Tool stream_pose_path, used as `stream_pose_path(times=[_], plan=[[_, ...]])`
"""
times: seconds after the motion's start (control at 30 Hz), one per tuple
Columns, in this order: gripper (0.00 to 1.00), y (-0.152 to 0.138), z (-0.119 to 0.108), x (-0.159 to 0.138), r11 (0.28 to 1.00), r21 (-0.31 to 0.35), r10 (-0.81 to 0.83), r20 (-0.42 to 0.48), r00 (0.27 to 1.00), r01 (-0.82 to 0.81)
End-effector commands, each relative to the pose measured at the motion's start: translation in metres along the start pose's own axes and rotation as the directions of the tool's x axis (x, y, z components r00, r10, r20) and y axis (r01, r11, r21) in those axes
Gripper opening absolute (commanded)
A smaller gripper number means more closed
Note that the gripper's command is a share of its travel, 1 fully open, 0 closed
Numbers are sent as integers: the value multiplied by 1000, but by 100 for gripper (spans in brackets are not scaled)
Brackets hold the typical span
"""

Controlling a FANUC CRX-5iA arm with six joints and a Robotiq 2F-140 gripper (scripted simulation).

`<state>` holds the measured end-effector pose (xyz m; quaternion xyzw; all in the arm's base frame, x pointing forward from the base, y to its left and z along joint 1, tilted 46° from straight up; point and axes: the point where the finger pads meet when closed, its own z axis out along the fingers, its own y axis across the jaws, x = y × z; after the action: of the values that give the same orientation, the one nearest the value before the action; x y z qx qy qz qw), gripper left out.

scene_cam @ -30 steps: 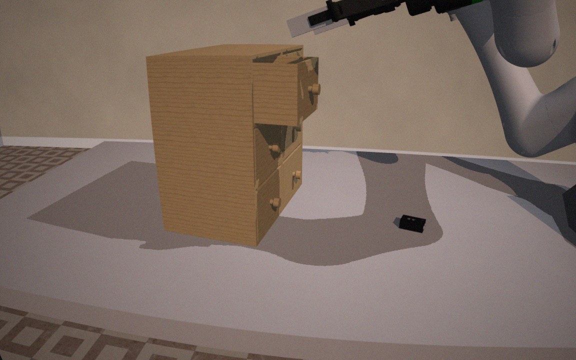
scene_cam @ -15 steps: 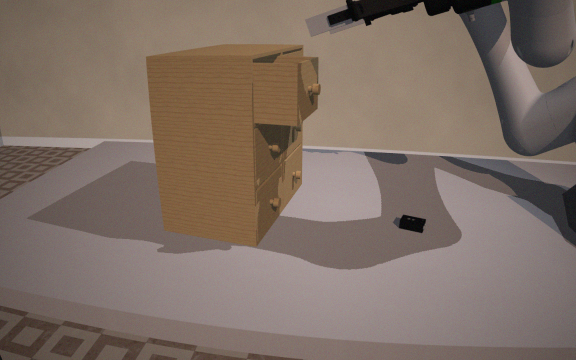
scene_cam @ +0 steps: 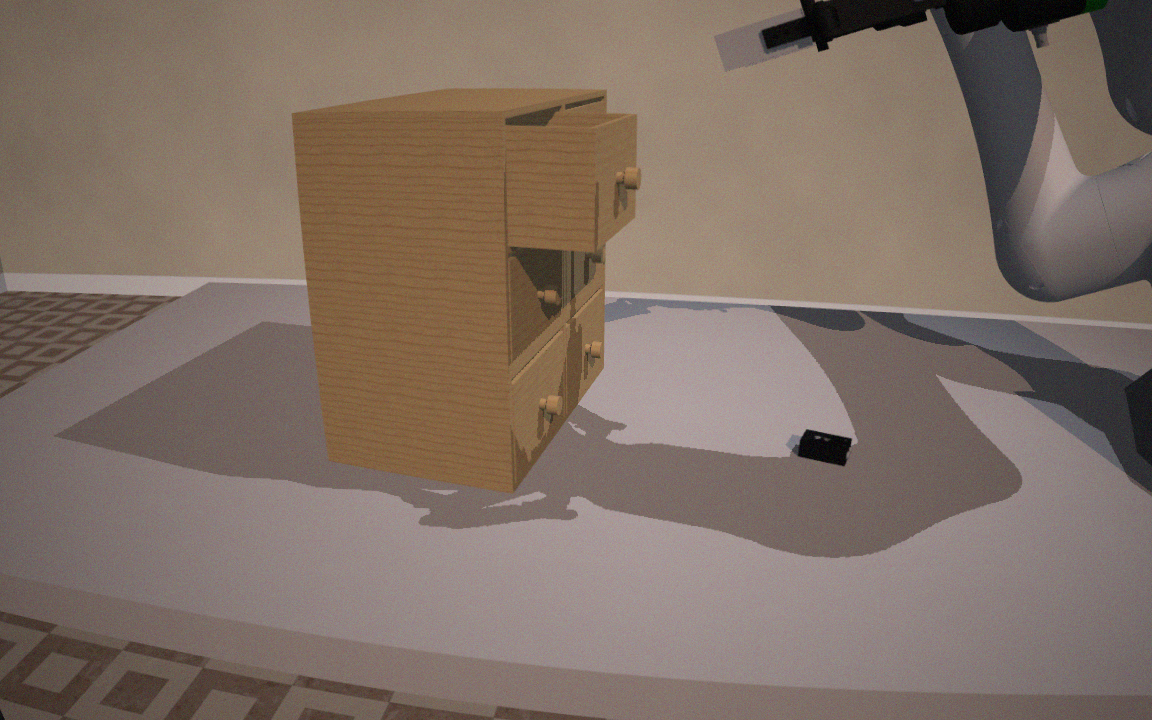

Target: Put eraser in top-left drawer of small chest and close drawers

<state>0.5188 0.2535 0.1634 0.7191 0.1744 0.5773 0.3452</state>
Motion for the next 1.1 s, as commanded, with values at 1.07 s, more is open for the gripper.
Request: stream_pose_path(times=[1.07], plan=[[100,1,-66,-16,1000,-7,2,73,997,-1]])
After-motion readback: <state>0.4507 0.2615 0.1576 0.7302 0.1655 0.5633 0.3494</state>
